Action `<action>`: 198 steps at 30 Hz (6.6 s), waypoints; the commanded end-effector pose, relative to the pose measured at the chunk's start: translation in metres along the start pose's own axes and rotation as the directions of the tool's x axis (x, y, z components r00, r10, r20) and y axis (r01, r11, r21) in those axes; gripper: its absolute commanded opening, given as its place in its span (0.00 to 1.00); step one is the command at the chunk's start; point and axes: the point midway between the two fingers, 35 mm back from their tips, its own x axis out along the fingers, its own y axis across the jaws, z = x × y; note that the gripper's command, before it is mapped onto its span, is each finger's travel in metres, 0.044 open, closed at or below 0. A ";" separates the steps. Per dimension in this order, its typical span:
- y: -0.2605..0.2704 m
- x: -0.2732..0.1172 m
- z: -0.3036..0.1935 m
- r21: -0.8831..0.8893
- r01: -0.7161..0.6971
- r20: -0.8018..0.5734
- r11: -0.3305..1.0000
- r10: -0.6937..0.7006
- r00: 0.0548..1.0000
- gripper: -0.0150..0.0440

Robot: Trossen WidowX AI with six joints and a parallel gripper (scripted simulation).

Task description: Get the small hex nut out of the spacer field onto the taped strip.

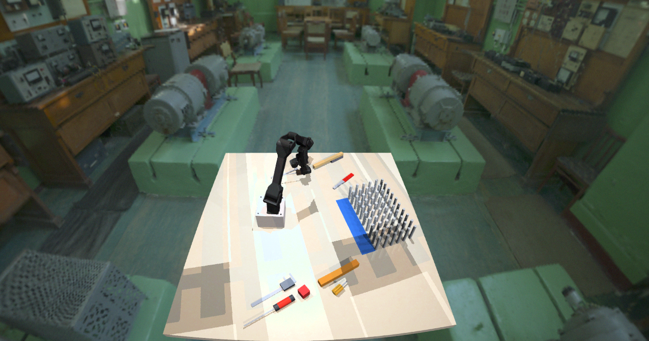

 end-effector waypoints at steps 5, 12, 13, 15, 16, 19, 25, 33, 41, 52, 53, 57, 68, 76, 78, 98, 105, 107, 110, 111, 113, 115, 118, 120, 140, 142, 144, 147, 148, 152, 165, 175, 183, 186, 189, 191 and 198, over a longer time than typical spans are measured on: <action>0.000 0.012 0.000 0.007 -0.003 0.000 1.000 0.003 1.000 0.25; 0.000 0.023 0.000 0.006 -0.001 -0.001 1.000 0.001 1.000 0.25; 0.000 0.025 0.000 0.006 -0.001 -0.002 1.000 0.001 1.000 0.25; 0.000 0.028 0.000 0.005 0.000 -0.002 1.000 0.000 1.000 0.25; 0.000 0.030 0.000 0.005 0.000 -0.002 1.000 0.000 1.000 0.25; 0.000 0.035 0.000 0.005 0.002 -0.003 1.000 -0.002 1.000 0.25; 0.000 0.044 0.000 0.005 0.004 -0.004 1.000 -0.004 1.000 0.25; 0.001 0.056 0.001 0.006 0.013 -0.010 1.000 -0.013 1.000 0.25; 0.001 0.058 0.001 0.007 0.018 -0.013 1.000 -0.018 1.000 0.25; 0.000 0.054 0.000 0.007 0.021 -0.013 1.000 -0.021 1.000 0.57; 0.000 0.054 0.000 0.007 0.021 -0.013 1.000 -0.021 1.000 0.61; 0.000 0.054 0.000 0.007 0.021 -0.013 1.000 -0.021 1.000 0.79; -0.001 -0.014 -0.001 0.008 0.022 -0.014 1.000 -0.022 1.000 1.00; -0.001 -0.017 -0.001 0.007 0.022 -0.014 1.000 -0.022 1.000 1.00; -0.001 -0.017 -0.001 0.007 0.022 -0.014 1.000 -0.022 1.000 1.00; 0.004 -0.016 -0.005 -0.022 0.116 0.217 0.993 -0.108 0.970 1.00; 0.007 -0.024 -0.015 0.006 0.264 0.406 0.964 -0.244 0.881 1.00; 0.007 -0.024 -0.015 0.006 0.264 0.406 0.964 -0.244 0.881 1.00; 0.007 -0.024 -0.015 0.006 0.264 0.406 0.964 -0.244 0.881 1.00; 0.007 -0.024 -0.015 0.006 0.264 0.406 0.964 -0.244 0.881 0.96; 0.007 -0.024 -0.015 0.006 0.264 0.406 0.964 -0.244 0.881 0.87; 0.007 -0.024 -0.015 0.006 0.264 0.406 0.964 -0.244 0.881 0.78; 0.007 -0.024 -0.015 0.006 0.264 0.406 0.964 -0.244 0.881 0.73; 0.007 -0.024 -0.015 0.006 0.264 0.406 0.964 -0.244 0.881 0.73; 0.006 -0.003 -0.015 0.006 0.264 0.406 0.964 -0.244 0.881 0.73; 0.006 0.000 -0.016 0.006 0.264 0.406 0.964 -0.244 0.881 0.73; 0.006 0.003 -0.016 0.006 0.264 0.406 0.964 -0.244 0.881 0.73; 0.005 0.008 -0.016 0.006 0.264 0.406 0.964 -0.244 0.881 0.73; 0.005 0.010 -0.016 0.006 0.264 0.406 0.964 -0.244 0.881 0.73; 0.005 0.016 -0.015 0.006 0.264 0.406 0.964 -0.244 0.881 0.73; 0.006 0.038 -0.015 0.006 0.264 0.406 0.964 -0.244 0.881 0.73; 0.007 0.046 -0.014 0.006 0.264 0.406 0.965 -0.244 0.881 0.71; 0.007 0.046 -0.014 0.006 0.264 0.406 0.965 -0.244 0.881 0.62; 0.007 0.046 -0.014 0.006 0.264 0.406 0.965 -0.244 0.881 0.58; 0.007 0.046 -0.014 0.006 0.264 0.406 0.965 -0.244 0.881 0.55; 0.007 0.046 -0.014 0.006 0.264 0.406 0.965 -0.244 0.881 0.53; 0.002 0.012 -0.020 0.007 0.264 0.405 0.965 -0.244 0.881 0.25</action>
